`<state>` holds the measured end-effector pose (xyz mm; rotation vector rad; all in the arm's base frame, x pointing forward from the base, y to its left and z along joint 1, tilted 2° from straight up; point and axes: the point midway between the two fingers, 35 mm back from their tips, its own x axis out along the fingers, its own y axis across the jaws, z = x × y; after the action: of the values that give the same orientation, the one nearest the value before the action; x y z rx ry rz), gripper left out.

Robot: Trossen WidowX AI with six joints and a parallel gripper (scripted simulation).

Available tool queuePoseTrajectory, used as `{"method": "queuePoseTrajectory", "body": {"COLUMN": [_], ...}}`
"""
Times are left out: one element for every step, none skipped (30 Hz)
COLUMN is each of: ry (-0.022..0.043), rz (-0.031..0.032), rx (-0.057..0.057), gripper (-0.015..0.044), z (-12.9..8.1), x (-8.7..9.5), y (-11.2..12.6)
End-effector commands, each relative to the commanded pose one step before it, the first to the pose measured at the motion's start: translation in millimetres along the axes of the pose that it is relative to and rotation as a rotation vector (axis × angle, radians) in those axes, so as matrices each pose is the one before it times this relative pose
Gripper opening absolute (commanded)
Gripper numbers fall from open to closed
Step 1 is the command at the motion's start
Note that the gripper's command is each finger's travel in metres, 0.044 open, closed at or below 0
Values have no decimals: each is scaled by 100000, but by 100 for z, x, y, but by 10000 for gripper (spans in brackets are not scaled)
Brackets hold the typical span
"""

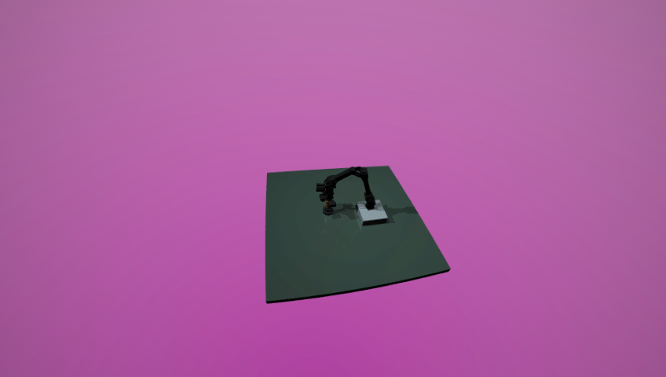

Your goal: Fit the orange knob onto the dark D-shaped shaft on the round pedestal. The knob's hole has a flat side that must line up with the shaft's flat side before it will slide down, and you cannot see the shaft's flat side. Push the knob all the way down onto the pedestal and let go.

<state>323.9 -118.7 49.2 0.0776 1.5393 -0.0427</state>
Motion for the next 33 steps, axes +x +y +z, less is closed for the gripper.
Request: {"method": "queuePoseTrajectory", "body": {"ry": [-857,0,1,1,1,0,-1,0,-3,-3,0,0,0,0,-1,0,1,1,1,3,1,2,2,3,4,6,6,6,4,3,0,2,1], "rz": [-562,0,1,1,1,0,0,0,-1,-1,0,0,0,0,-1,0,0,0,0,1,0,0,1,1,2,3,3,3,2,1,0,1,1], "rx": [-182,0,0,0,0,0,0,0,0,0,0,0,0,0,0,0,0,0,0,0,-886,-1674,-2831,-3226,-3862,-4349,-3072,-1043,0,0,0,0,0], "gripper": [0,0,0,0,0,0,0,0,0,0,0,0,0,0,0,0,0,0,0,0,0,0,0,0,0,0,0,0,0,0,0,0,0], "z": [414,5,-2,-4,-10,0,19,0,47,47,0,0,0,0,8,-5,-15,-22,-22,-47,-11,-20,-28,-37,-52,-76,-78,-76,-60,-44,11,-18,-11], "x": [-237,15,191,151,125,-30,105,-80,50,-20,0,0,0,0,-94,-145,-60,-64,-64,-58,-7,-13,-21,-24,-28,-30,-22,8,13,18,250,179,146], "y": [-180,2,3,5,9,0,-9,0,-14,-14,0,0,0,0,-3,2,6,8,8,16,4,7,10,15,22,35,38,36,26,14,-9,10,3]}}
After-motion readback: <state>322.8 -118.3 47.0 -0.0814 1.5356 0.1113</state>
